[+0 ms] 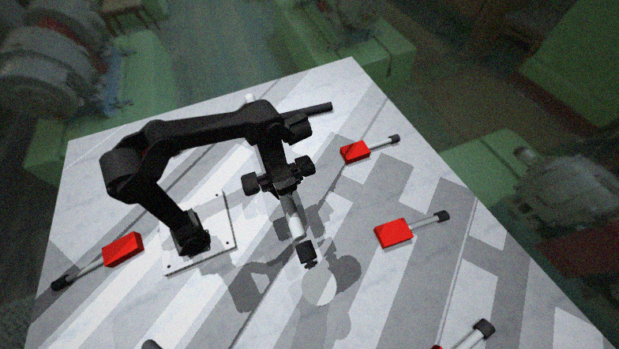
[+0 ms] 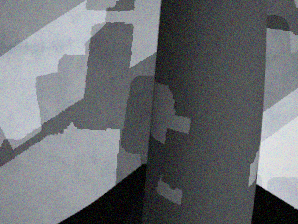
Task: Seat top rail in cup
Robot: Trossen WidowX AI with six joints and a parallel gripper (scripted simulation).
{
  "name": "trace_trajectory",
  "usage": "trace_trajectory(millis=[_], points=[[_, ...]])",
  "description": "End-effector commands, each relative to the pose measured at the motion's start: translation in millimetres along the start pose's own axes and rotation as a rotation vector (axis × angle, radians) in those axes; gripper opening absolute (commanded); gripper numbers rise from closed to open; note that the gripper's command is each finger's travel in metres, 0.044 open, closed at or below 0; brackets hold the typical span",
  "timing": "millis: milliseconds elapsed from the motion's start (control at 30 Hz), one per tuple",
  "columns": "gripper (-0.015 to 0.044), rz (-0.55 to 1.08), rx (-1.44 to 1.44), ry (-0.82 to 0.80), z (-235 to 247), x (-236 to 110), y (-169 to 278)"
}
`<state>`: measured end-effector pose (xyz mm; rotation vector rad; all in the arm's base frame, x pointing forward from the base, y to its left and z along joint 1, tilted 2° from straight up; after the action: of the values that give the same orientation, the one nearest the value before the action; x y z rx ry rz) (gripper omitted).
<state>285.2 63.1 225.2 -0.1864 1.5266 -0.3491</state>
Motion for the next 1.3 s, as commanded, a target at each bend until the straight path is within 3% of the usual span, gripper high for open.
trace_trajectory(millis=[0, 1267], points=[[0.0000, 0.000, 0.014, -0.024, 4.1, -7.6, -4.4], [0.0000, 0.007, 0.001, 0.007, 4.2, 3.1, -19.4]])
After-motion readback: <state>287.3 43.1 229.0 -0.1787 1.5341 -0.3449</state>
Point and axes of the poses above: the point midway between the two fingers, 35 mm back from their tips, its own x axis out along the fingers, its own z axis across the jaws, y = z × x, the point moved 10 cm from there along -x, back along the fingers, and after that the axes turned 9 degrees about x, right-handed, at the moved point
